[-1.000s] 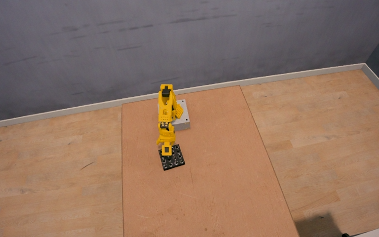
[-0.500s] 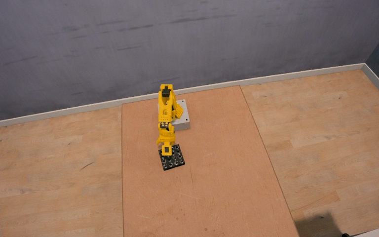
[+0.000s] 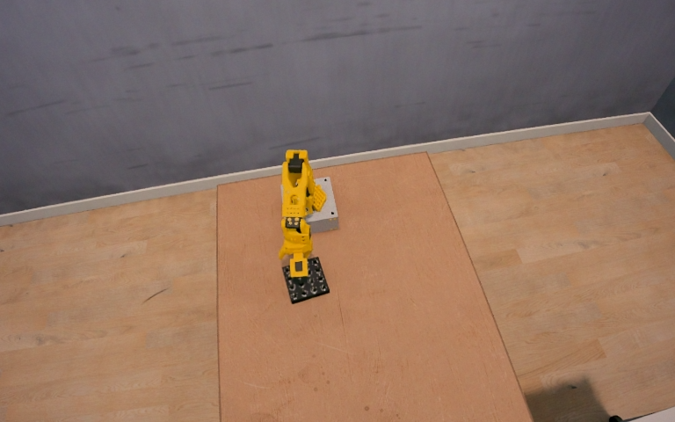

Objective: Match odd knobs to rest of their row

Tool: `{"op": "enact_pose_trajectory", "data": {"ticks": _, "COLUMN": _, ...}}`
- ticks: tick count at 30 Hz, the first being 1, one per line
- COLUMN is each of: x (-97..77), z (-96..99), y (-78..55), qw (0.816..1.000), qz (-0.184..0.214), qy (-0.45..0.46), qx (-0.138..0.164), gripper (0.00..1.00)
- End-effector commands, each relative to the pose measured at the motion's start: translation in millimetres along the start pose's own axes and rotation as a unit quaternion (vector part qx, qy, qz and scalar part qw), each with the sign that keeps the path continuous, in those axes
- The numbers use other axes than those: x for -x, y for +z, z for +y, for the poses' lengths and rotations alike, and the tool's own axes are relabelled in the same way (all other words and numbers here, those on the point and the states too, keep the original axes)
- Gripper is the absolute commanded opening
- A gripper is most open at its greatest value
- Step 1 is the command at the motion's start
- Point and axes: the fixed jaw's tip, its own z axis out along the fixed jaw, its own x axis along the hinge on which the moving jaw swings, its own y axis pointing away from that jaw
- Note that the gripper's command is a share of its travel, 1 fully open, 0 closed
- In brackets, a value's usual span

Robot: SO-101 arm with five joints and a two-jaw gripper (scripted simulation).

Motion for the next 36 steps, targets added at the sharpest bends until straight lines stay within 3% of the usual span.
{"op": "enact_pose_trajectory", "data": {"ticks": 1, "x": -4.6, "z": 1.2, "y": 2.4, "qw": 1.000, "qz": 0.015, "qy": -0.024, "qx": 0.002, "gripper": 0.39}}
{"op": "enact_pose_trajectory", "data": {"ticks": 12, "x": -5.7, "z": 1.7, "y": 2.4, "qw": 0.995, "qz": 0.015, "qy": -0.099, "qx": 0.004, "gripper": 0.38}}
{"op": "enact_pose_trajectory", "data": {"ticks": 24, "x": -7.5, "z": 2.2, "y": 2.3, "qw": 0.975, "qz": 0.014, "qy": -0.221, "qx": 0.005, "gripper": 0.36}}
{"op": "enact_pose_trajectory", "data": {"ticks": 30, "x": -8.6, "z": 2.3, "y": 2.3, "qw": 0.950, "qz": 0.014, "qy": -0.312, "qx": 0.007, "gripper": 0.35}}
{"op": "enact_pose_trajectory", "data": {"ticks": 36, "x": -9.7, "z": 2.1, "y": 2.3, "qw": 0.911, "qz": 0.013, "qy": -0.411, "qx": 0.008, "gripper": 0.33}}
